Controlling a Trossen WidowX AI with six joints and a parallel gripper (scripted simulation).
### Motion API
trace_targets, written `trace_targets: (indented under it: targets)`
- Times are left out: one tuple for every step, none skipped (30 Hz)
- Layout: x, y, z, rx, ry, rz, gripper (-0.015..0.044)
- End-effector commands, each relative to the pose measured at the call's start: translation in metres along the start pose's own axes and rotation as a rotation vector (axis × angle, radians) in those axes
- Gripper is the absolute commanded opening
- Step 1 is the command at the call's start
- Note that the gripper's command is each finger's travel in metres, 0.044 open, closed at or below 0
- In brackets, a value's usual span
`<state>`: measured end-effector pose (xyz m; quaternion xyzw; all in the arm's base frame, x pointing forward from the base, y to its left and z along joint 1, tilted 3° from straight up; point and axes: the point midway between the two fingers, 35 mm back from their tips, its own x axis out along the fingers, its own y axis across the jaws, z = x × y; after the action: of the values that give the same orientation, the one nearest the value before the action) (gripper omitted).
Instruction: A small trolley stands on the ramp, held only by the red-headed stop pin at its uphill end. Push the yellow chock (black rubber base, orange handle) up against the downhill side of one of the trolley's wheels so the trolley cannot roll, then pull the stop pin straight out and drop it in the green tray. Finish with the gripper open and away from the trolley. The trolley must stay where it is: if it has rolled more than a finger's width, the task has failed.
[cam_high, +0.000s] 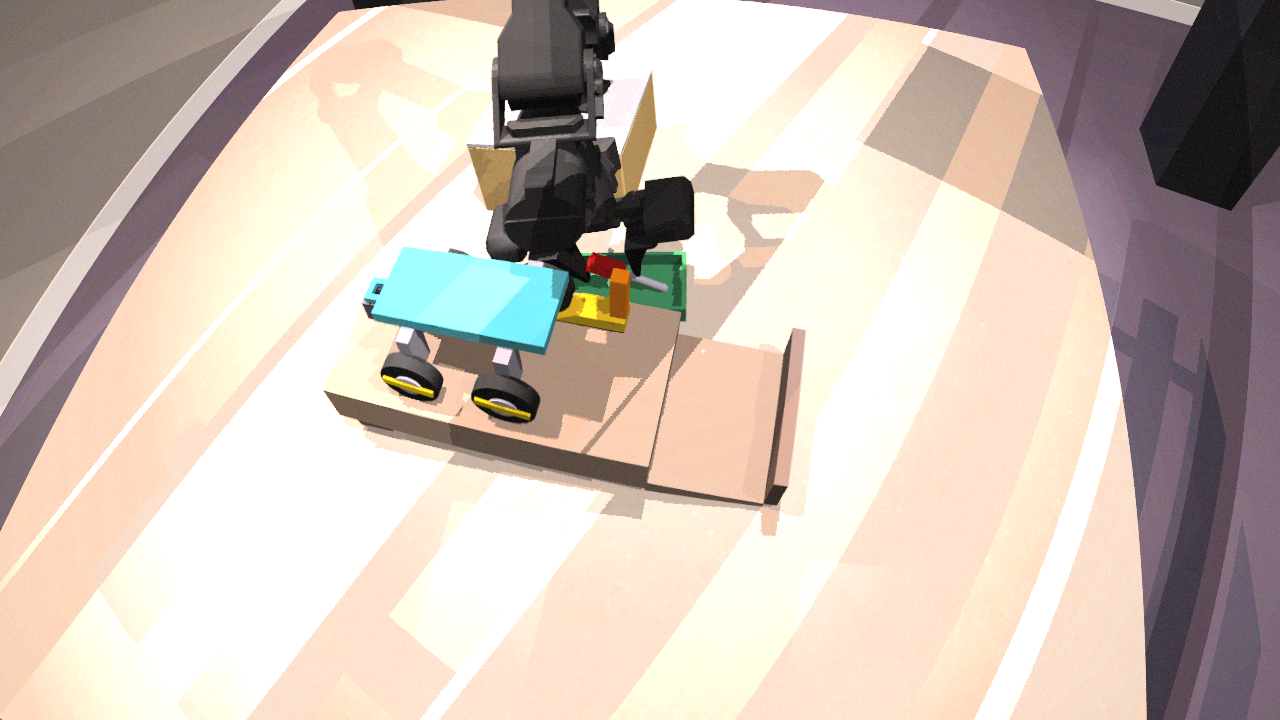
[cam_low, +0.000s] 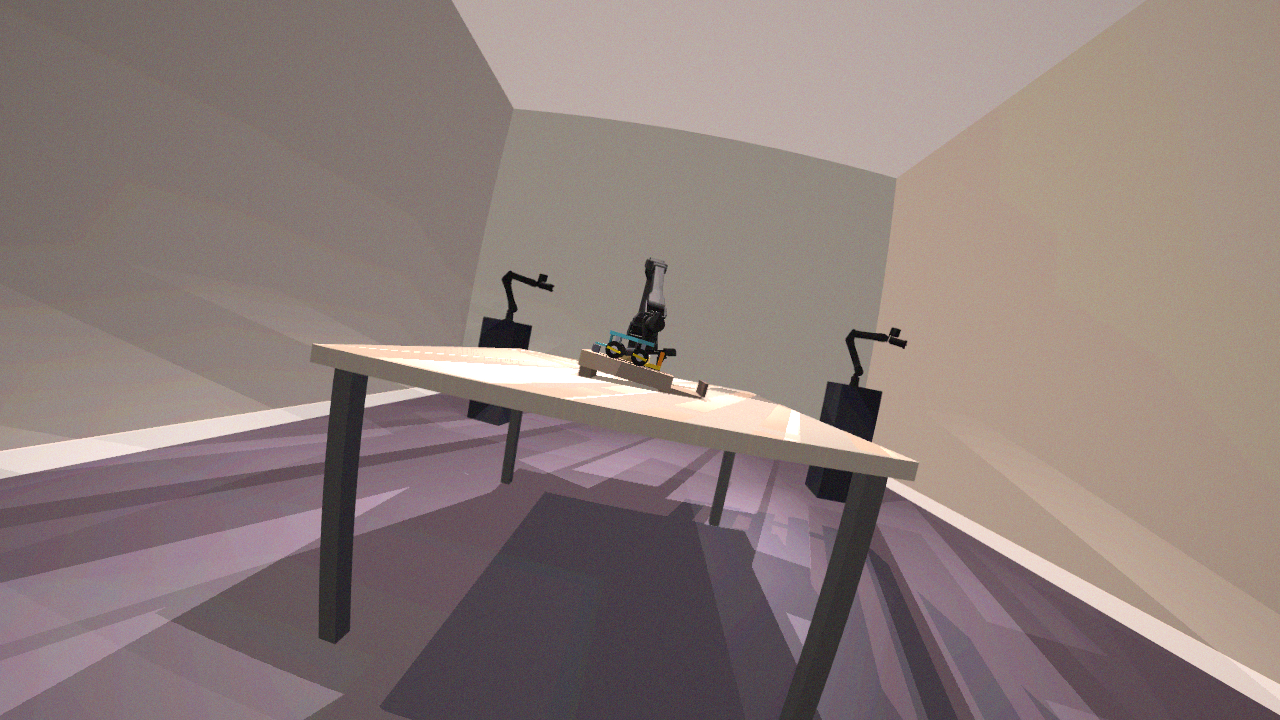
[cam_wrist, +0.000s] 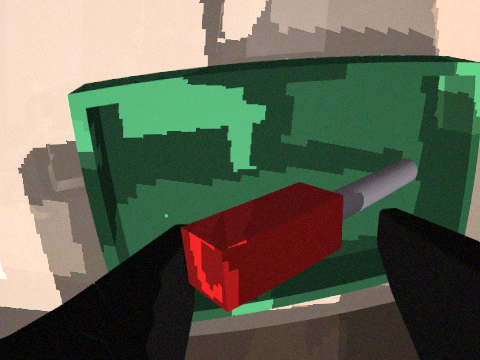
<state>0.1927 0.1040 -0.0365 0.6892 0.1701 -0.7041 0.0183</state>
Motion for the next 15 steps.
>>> trace_targets:
  targets:
    - [-0.0004,-0.0002,-0.0003,0.0,0.001,0.0,0.0321]
    - [-0.0004,-0.0002,-0.0003,0.0,0.001,0.0,0.034]
    - [-0.0004,-0.0002,-0.0003,0.0,0.001,0.0,0.034]
    - [-0.0004,-0.0002,-0.0003,0.0,0.001,0.0,0.034]
    - [-0.0004,-0.0002,-0.0003,0.0,0.001,0.0,0.034]
    - [-0.0004,-0.0002,-0.0003,0.0,0.001,0.0,0.034]
    - [-0.0004,-0.0002,-0.0003,0.0,0.001,0.0,0.034]
    - [-0.0004,-0.0002,-0.0003,0.0,0.001,0.0,0.034]
    - [-0.0004,-0.0002,-0.0003,0.0,0.001,0.0,0.034]
    - [-0.0004,-0.0002,-0.0003,0.0,0.001,0.0,0.034]
    - [-0.0004,-0.0002,-0.0003,0.0,0.001,0.0,0.034]
    - [-0.0012,-0.0004,-0.0003,0.0,0.001,0.0,0.034]
    - [-0.0036,-0.0007,-0.0003,0.0,0.0,-0.001,0.034]
    - [-0.0063,-0.0011,-0.0002,-0.001,-0.001,-0.002,0.034]
    - [-0.0102,-0.0016,0.0,-0.001,-0.002,-0.003,0.034]
